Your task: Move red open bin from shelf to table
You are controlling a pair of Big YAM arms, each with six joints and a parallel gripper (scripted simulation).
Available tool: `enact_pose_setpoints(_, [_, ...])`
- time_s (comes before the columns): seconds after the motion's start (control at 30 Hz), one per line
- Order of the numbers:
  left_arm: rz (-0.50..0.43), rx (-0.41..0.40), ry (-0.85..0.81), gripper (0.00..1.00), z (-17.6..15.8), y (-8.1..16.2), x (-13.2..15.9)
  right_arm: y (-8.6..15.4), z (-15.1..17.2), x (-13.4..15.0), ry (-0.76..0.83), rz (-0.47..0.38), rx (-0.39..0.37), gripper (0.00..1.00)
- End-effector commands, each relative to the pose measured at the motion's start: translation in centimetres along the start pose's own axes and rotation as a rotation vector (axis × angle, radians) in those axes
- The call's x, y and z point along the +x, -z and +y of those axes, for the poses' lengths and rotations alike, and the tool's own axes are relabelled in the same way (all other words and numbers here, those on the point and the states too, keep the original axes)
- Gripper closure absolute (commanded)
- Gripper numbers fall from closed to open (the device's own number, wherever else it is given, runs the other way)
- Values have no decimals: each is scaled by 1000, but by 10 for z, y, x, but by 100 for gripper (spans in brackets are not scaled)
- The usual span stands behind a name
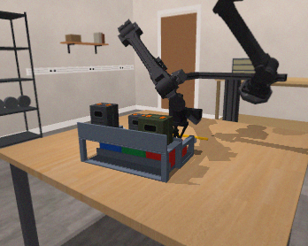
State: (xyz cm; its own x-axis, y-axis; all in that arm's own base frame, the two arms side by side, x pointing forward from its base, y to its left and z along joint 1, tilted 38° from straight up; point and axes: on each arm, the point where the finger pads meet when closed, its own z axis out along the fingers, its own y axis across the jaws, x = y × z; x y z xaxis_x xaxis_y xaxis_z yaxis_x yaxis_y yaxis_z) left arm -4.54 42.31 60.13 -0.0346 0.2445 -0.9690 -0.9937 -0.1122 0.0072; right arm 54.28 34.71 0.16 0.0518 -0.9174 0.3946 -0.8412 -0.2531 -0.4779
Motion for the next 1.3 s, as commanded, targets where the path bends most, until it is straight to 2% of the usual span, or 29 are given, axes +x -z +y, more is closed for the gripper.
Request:
enact_pose_setpoints(0.0, [-51, -8, 5, 0, 5, 4, -40, 13, -2, -15, 12, -15, 11, 10])
enact_pose_setpoints(1.27, [-51, -8, 5, 0, 5, 4, -40, 8, 9, -13, 26, -5, -6, 10])
